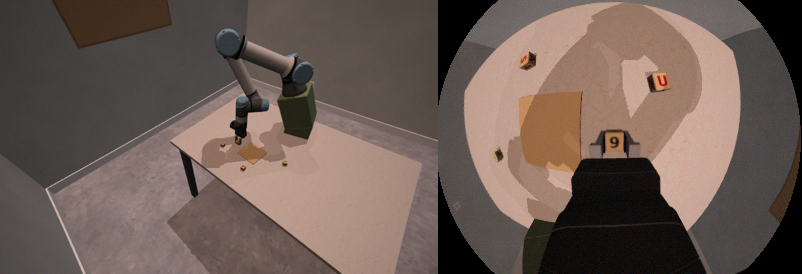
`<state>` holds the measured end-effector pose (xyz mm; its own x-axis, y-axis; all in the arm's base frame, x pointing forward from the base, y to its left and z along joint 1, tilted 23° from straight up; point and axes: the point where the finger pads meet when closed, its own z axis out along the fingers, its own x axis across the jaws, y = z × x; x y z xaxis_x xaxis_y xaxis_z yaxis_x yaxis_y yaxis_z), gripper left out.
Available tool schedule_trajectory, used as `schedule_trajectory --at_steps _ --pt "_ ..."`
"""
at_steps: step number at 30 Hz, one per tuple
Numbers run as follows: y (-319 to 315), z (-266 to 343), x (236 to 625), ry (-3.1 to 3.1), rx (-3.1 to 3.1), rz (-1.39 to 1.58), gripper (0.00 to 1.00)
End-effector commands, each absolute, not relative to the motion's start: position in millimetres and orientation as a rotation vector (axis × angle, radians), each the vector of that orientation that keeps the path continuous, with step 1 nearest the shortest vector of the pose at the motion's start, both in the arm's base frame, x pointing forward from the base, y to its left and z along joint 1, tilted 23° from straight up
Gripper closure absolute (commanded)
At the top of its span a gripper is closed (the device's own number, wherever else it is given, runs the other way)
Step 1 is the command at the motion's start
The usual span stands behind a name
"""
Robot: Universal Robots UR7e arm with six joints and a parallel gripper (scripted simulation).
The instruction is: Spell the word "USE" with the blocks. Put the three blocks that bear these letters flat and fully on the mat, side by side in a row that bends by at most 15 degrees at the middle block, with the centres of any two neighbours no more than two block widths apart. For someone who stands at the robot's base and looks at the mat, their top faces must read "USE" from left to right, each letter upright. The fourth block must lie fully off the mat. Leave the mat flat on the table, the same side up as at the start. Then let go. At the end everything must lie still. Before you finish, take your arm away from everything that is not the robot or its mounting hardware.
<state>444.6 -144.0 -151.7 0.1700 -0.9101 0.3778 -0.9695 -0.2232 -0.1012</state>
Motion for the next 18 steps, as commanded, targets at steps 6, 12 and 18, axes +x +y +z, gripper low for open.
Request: schedule_trajectory --at_steps 6,12,18 --pt "-144.0 -151.2 444.8 -1.846 2.273 0.546 0.51" --pt "-144.0 -151.2 444.8 -1.846 2.273 0.546 0.39" --pt "-144.0 -151.2 444.8 -1.846 2.273 0.546 0.33"
